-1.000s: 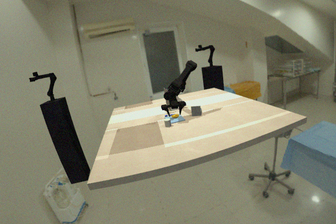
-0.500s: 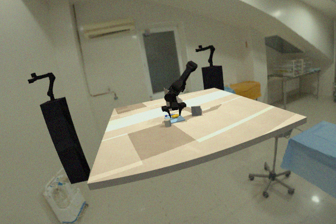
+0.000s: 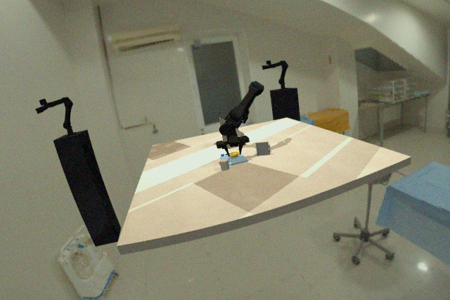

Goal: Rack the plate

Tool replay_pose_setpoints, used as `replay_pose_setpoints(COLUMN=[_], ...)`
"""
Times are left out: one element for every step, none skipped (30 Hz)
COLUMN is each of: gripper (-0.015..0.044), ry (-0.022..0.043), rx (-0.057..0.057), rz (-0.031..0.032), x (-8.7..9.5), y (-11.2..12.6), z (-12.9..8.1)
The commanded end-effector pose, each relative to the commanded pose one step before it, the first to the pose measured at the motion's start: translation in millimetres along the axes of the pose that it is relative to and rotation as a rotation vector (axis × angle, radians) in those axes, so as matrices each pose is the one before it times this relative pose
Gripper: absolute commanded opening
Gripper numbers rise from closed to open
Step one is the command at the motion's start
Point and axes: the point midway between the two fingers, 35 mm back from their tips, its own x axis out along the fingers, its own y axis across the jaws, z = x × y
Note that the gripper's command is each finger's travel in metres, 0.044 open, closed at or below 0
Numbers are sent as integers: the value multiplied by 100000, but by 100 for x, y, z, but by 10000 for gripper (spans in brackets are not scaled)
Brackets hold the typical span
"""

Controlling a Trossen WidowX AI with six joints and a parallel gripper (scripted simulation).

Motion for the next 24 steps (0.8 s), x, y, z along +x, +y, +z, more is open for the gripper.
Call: replay_pose_setpoints(gripper=[96, 70, 44, 18, 0, 0, 0, 0, 0, 0, 0, 0, 0, 0, 0, 0, 0, 0, 0, 0, 0, 0, 0, 0], ry=[-2391, -330, -322, -315, -309, 110, 113, 116, 119, 121, 124, 126, 128, 130, 131, 105, 106, 106, 107, 108, 108, 109, 109, 109], rx=[-1060, -11, -10, -9, -7, 30, 28, 27, 25, 23, 22, 20, 18, 16, 14, 6, 5, 4, 2, 1, 0, -2, -3, -5], rz=[-1549, -227, -222, -217, -212, -54, -45, -36, -26, -17, -7, 3, 13, 22, 32, 35, 41, 47, 53, 59, 65, 71, 77, 83], x=[-2128, -660, -667, -674, -680, -490, -494, -499, -503, -507, -511, -515, -519, -522, -525, -422, -424, -426, -428, -430, -432, -434, -435, -436], y=[-428, -93, -89, -85, -81, -59, -54, -50, -45, -40, -35, -30, -25, -20, -14, -32, -29, -25, -21, -17, -13, -9, -5, -1], z=[937, 162, 148, 134, 120, 87, 78, 68, 59, 49, 40, 30, 20, 10, 1, 42, 36, 29, 22, 15, 8, 2, -5, -12])
